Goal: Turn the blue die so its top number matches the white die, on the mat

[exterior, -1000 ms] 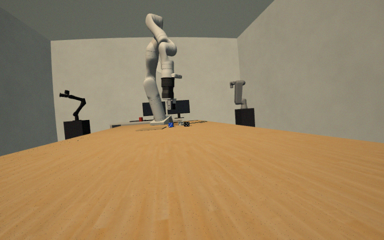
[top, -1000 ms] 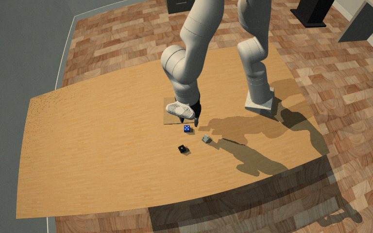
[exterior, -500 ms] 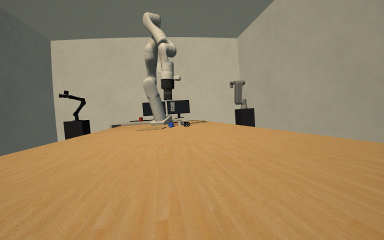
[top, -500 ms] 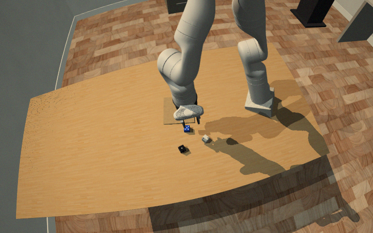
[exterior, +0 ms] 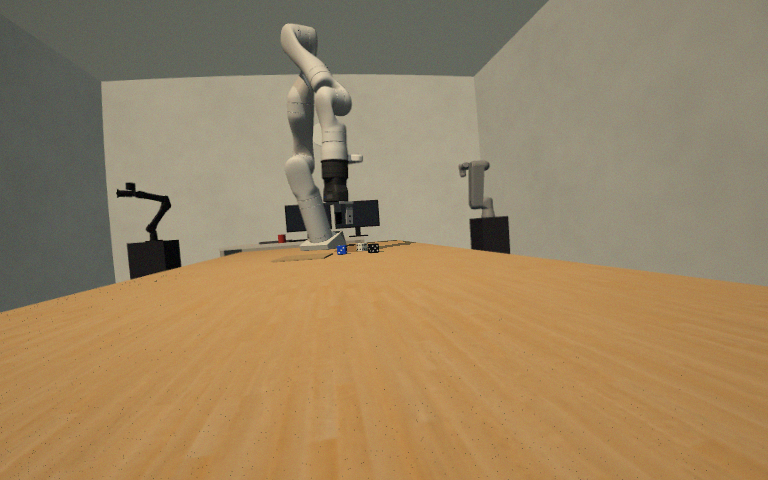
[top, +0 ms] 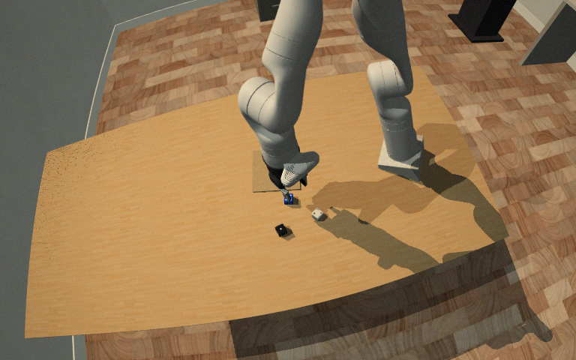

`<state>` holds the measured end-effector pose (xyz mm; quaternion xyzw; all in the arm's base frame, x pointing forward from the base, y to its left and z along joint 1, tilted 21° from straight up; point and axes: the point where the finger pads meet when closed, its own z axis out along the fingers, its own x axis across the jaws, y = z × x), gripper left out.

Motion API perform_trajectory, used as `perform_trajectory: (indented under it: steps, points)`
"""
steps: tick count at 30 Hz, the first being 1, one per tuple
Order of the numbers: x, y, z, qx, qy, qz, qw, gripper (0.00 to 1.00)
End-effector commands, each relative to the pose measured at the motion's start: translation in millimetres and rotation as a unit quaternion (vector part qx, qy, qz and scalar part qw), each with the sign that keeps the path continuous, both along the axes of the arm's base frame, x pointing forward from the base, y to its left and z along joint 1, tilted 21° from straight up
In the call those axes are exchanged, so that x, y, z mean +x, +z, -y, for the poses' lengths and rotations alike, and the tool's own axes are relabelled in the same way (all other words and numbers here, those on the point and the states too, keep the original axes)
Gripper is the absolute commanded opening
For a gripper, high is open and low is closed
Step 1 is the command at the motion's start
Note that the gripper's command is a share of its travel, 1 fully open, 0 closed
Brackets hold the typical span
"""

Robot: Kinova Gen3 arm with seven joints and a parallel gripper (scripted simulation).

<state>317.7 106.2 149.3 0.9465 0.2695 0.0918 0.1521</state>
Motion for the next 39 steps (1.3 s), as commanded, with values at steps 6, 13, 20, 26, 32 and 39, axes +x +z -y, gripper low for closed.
perform_trajectory:
  steps: [6,13,20,26,32,39]
  points:
    - [7.6,2.5,5,-0.028,0.131,-0.021,0.991,1.00]
    - [9.5,3.1,7,-0.045,0.200,-0.033,0.978,1.00]
    - [12.4,4.3,8,-0.064,0.276,-0.046,0.958,1.00]
    - [13.9,5.0,9,-0.073,0.309,-0.050,0.947,1.00]
    - [15.7,5.9,10,-0.082,0.345,-0.055,0.933,1.00]
    - [17.0,6.5,10,-0.089,0.368,-0.058,0.924,1.00]
